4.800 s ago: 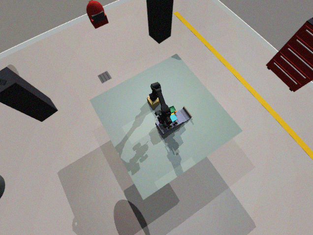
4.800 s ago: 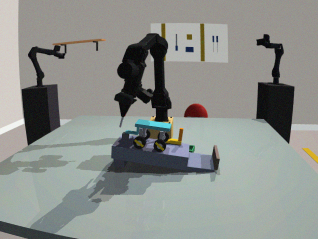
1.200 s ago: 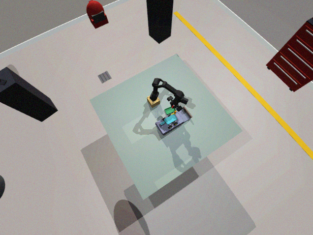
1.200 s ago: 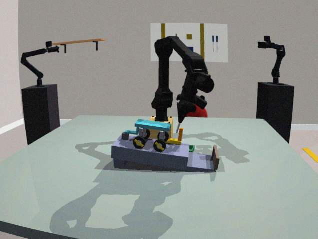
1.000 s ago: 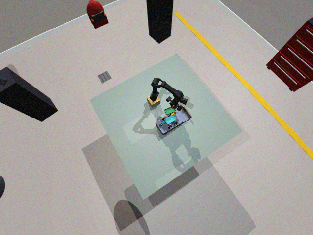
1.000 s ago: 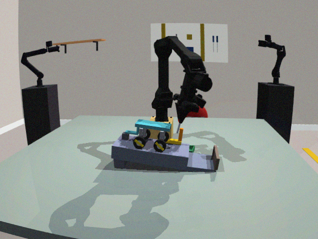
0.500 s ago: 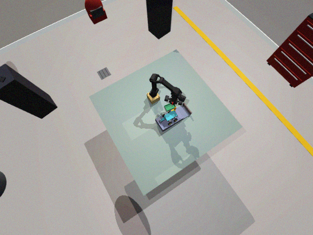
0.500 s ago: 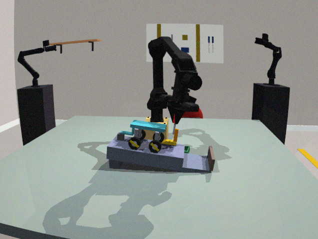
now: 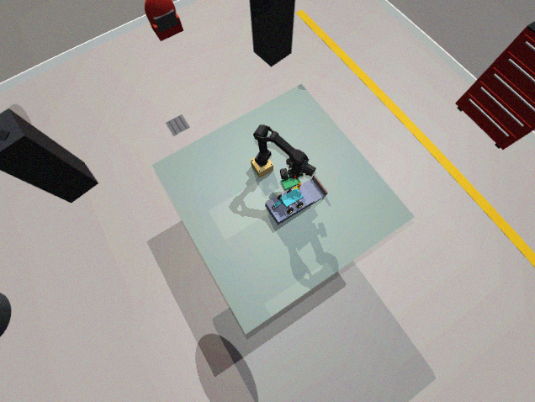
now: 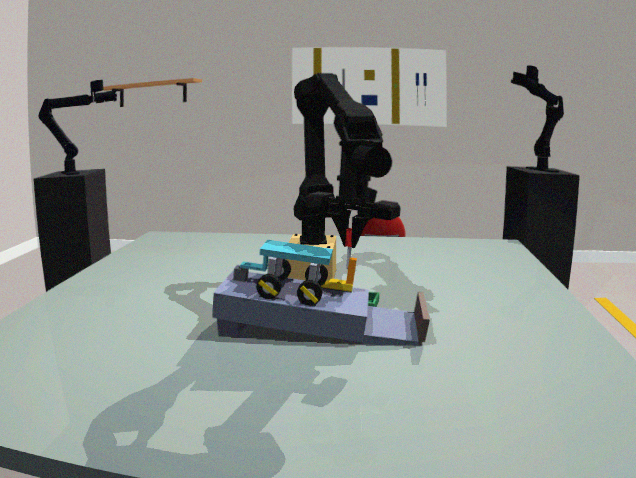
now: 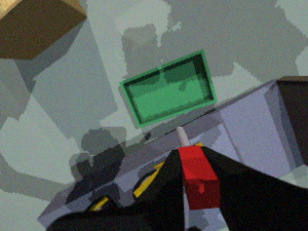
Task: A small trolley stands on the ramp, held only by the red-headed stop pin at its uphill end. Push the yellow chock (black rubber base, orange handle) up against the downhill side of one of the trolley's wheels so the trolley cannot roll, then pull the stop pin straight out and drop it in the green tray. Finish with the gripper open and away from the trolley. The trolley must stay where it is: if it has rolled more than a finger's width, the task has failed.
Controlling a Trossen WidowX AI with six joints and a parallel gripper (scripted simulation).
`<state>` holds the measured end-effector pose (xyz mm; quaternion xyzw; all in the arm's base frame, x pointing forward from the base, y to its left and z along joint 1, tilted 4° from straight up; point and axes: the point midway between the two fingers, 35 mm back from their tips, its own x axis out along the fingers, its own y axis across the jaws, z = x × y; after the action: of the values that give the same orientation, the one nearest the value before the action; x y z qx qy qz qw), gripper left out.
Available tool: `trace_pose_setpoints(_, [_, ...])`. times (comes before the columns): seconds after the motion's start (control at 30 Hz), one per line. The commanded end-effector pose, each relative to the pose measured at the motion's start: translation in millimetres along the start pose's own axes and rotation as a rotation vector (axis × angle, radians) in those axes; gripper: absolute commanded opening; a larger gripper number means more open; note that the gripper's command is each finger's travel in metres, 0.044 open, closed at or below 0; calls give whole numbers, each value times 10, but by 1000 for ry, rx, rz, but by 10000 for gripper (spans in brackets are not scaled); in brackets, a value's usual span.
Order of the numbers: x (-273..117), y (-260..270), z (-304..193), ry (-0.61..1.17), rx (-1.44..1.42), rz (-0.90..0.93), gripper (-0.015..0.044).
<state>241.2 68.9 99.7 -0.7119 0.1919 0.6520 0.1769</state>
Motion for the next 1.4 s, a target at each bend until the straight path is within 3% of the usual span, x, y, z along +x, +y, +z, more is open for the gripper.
trace_pose_setpoints(0.0, [-1, 6, -2, -11, -126, -30, 0])
trace_pose_setpoints(0.9, [202, 106, 262, -17, -230, -55, 0])
trace_pose_setpoints(1.37, [561, -46, 290, -36, -228, -224, 0])
